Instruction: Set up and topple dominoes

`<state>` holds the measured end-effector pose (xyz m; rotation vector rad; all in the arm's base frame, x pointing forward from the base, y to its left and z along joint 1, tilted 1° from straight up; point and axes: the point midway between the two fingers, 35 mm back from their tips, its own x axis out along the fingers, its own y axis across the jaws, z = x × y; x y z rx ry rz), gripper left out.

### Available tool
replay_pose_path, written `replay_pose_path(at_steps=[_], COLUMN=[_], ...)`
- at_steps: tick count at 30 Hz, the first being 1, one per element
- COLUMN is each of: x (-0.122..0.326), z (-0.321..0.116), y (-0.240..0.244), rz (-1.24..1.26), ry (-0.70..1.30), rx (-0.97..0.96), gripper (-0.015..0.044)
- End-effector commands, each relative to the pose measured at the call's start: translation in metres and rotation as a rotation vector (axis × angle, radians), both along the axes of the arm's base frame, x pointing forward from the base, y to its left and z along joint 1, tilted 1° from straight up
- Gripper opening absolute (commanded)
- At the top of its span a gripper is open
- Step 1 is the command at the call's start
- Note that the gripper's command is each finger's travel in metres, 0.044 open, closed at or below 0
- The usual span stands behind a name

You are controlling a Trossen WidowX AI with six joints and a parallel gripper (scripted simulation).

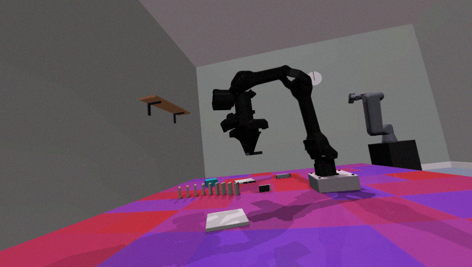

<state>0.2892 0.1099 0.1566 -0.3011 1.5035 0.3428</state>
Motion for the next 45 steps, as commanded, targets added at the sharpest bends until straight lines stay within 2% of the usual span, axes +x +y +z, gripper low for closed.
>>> replay_pose_path(at_steps=[1, 6, 8, 24, 35, 45], x=[-0.011, -0.022, -0.024, -0.024, -0.030, -0.033], z=[0.002, 0.002, 0.002, -0.001, -0.034, -0.049], y=[0.009, 0.018, 0.019, 0.018, 0.010, 0.005], rz=[-0.396, -0.831, -0.890, -0.895, -0.957, -0.979], ry=[0.013, 0.030, 0.032, 0.020, -0.226, -0.529], rx=[0.014, 0.030, 0.032, 0.016, -0.210, -0.327], gripper=[0.0107, 0.0107, 0.0107, 0.0107, 0.0107, 0.0107])
